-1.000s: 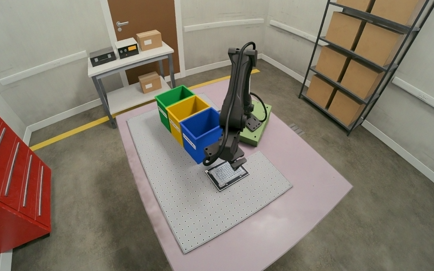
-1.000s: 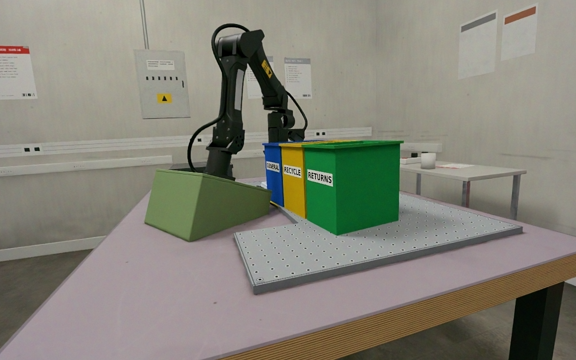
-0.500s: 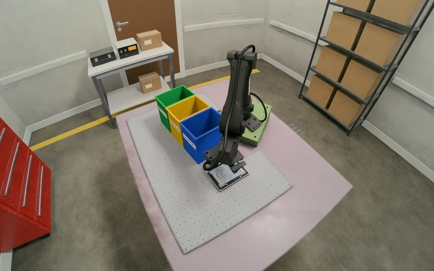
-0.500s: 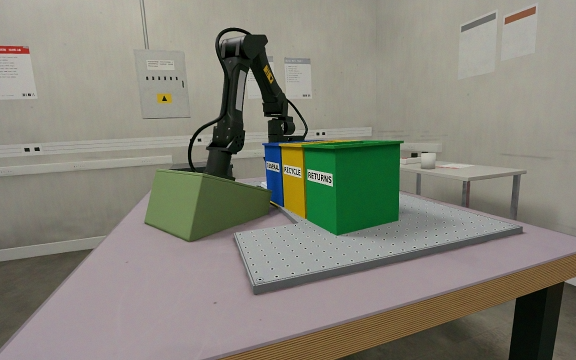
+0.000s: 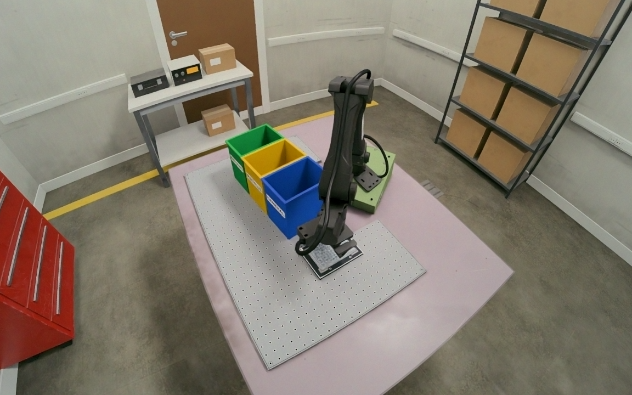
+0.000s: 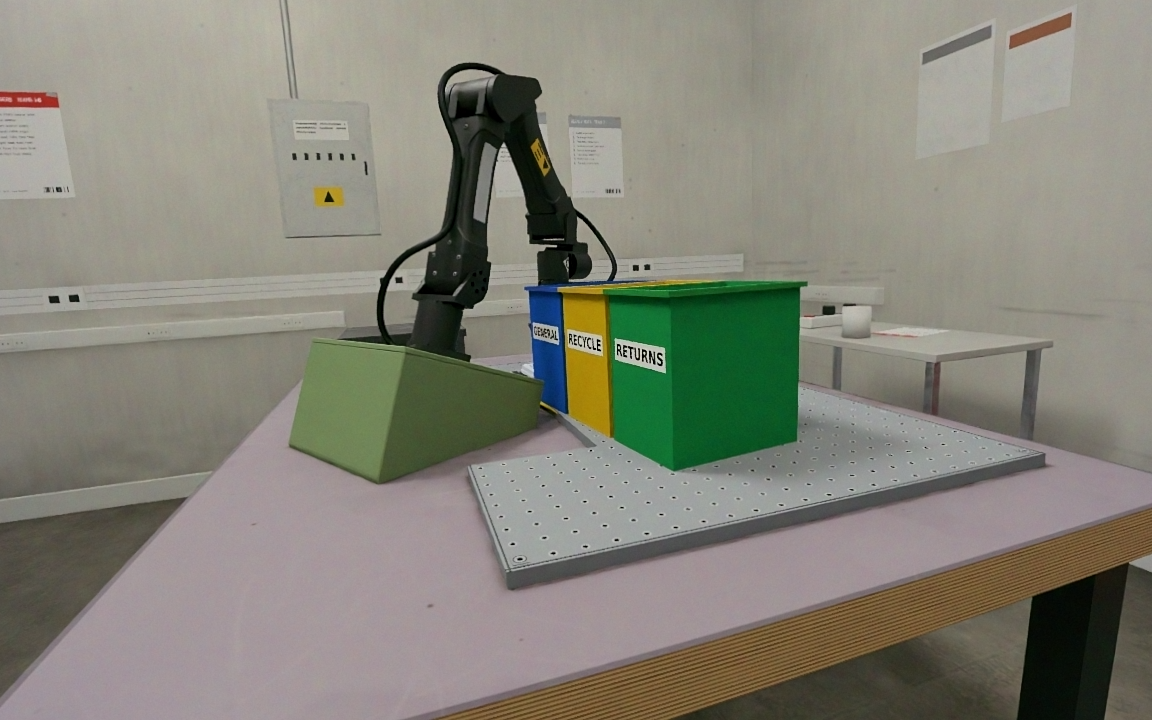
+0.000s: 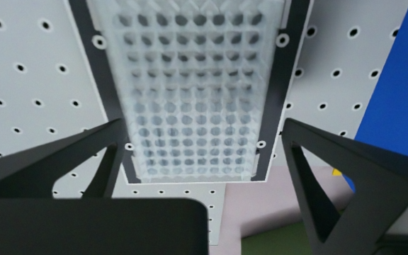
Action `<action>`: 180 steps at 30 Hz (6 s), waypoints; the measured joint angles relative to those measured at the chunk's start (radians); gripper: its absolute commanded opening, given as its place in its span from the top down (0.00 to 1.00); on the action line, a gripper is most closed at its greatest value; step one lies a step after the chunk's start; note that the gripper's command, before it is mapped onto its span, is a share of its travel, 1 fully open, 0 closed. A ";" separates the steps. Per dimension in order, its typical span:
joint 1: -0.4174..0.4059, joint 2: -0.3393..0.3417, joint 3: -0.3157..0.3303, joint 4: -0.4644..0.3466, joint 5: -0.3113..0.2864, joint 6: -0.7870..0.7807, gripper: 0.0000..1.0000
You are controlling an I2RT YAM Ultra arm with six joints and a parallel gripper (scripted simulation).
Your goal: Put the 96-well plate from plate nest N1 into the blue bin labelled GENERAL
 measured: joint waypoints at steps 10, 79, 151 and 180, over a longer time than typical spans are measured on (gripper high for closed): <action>-0.002 0.011 -0.011 0.028 -0.013 -0.005 0.00; 0.021 0.019 -0.018 0.133 -0.065 -0.008 1.00; -0.003 0.005 -0.020 0.079 -0.019 0.000 1.00; 0.010 -0.091 0.071 -0.147 0.001 0.009 1.00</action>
